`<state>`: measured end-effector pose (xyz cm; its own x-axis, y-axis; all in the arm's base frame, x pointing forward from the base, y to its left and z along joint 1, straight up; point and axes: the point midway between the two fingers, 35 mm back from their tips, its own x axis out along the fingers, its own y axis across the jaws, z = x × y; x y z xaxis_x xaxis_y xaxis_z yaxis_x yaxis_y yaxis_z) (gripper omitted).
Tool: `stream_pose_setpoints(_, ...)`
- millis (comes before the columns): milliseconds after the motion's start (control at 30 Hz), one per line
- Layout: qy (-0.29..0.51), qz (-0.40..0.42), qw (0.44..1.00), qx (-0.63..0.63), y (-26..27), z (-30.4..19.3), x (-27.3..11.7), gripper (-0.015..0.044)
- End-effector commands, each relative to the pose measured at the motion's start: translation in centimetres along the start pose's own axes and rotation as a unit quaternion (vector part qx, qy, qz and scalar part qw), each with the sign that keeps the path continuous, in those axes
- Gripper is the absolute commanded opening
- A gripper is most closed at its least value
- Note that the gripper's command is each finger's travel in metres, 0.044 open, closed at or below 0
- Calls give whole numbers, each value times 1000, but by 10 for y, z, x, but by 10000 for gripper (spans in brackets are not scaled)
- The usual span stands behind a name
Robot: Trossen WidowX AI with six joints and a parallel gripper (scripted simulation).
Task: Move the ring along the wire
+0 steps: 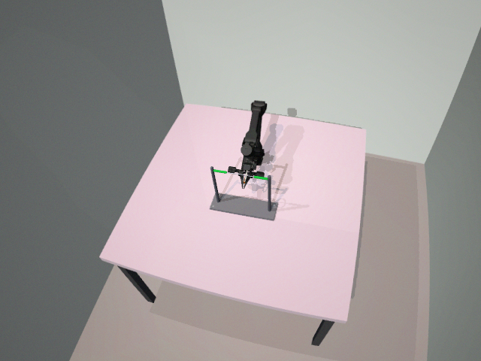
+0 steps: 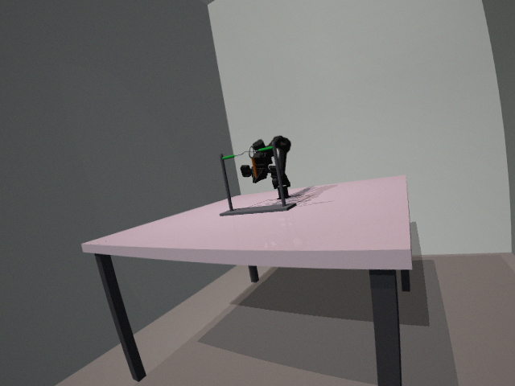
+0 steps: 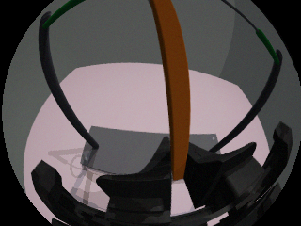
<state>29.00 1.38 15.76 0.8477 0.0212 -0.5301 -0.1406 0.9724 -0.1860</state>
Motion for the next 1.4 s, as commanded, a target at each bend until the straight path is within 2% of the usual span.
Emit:
stream_pose_setpoints(0, -4, 1, 1000, 19, 9, -1, 0, -150)
stream_pose_setpoints(567, -13, 9, 995, 94, 45, 5, 0, -150)
stream_pose_setpoints(1367, -22, 12, 993, 113, 74, 11, 0, -150)
